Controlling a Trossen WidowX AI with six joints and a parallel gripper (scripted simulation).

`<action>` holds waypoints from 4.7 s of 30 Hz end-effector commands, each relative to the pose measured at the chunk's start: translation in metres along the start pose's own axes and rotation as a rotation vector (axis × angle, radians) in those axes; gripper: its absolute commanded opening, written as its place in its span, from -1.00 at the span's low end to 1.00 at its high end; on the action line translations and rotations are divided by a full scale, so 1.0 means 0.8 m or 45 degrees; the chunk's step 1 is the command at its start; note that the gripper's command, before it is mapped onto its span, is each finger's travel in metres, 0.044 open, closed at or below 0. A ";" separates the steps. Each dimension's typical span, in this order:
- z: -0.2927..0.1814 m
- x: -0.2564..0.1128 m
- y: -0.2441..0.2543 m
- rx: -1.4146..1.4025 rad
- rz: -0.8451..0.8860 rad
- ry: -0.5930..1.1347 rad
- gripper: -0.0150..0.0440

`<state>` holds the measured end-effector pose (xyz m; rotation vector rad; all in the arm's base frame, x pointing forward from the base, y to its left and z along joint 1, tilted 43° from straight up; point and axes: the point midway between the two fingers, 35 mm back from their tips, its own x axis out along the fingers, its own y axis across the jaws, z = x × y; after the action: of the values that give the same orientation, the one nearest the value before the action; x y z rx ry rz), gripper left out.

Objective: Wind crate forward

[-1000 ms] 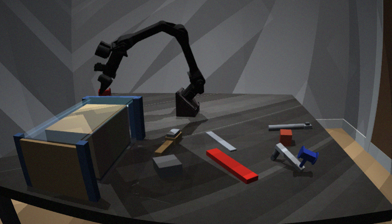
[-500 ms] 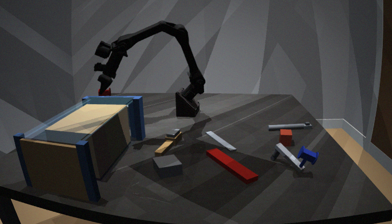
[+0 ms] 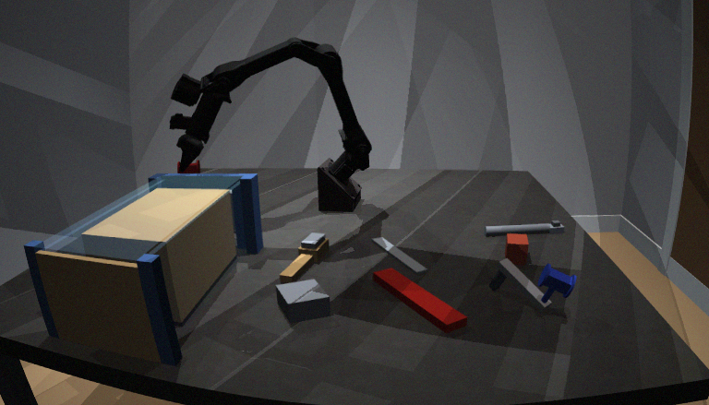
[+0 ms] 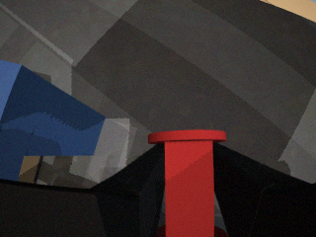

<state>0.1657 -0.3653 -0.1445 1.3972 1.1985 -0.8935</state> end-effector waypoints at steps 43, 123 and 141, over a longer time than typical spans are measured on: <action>-0.047 -0.006 0.079 -0.030 0.047 0.064 -0.49; -0.138 -0.053 0.110 -0.027 0.048 0.073 -0.49; -0.159 -0.064 0.104 -0.027 0.047 0.075 -0.49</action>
<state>0.2280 -0.2681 -0.0510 1.3905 1.1748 -0.8411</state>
